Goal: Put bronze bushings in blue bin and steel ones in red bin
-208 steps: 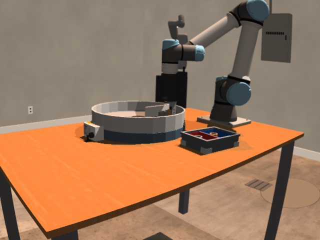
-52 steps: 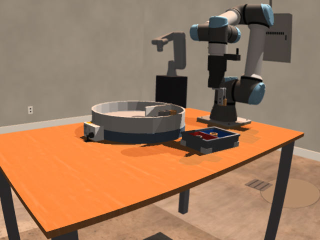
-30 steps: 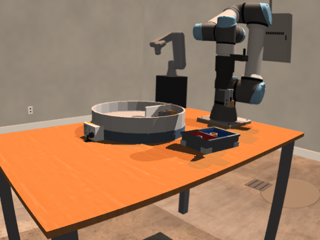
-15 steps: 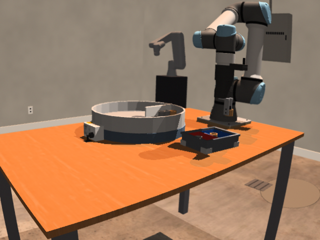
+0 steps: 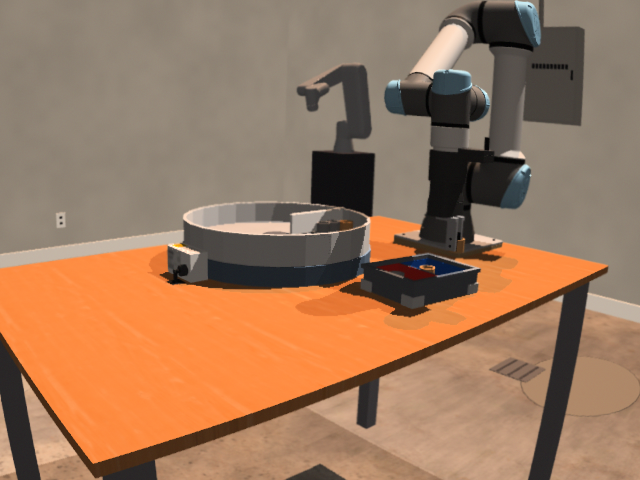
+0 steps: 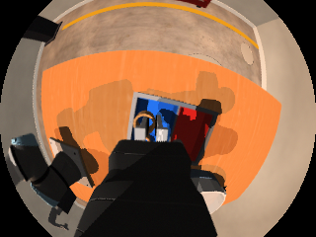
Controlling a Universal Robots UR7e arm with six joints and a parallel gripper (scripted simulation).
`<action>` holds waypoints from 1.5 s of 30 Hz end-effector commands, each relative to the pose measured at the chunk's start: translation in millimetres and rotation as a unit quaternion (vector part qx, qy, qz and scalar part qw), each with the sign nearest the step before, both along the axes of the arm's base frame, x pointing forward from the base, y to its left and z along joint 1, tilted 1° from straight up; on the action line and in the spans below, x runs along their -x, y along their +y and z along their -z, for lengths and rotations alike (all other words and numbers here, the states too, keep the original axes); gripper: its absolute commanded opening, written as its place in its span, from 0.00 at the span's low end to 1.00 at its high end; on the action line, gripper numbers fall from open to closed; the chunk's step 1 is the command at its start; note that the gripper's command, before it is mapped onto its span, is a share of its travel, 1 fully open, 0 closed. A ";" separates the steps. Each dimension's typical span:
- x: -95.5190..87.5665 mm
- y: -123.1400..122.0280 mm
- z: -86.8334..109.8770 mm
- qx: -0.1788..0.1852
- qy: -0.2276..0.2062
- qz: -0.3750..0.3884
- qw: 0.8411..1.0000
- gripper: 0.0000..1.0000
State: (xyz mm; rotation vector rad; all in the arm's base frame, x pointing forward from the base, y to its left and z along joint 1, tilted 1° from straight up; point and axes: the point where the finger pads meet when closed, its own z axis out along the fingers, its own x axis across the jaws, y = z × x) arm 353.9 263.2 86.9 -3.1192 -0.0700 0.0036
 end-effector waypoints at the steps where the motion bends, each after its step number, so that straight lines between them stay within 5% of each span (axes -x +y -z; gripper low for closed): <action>1: -0.6 0.6 14.7 0.000 -0.001 0.000 1.000 0.00; 45: -0.8 2.1 43.8 0.000 -0.001 0.000 1.000 0.00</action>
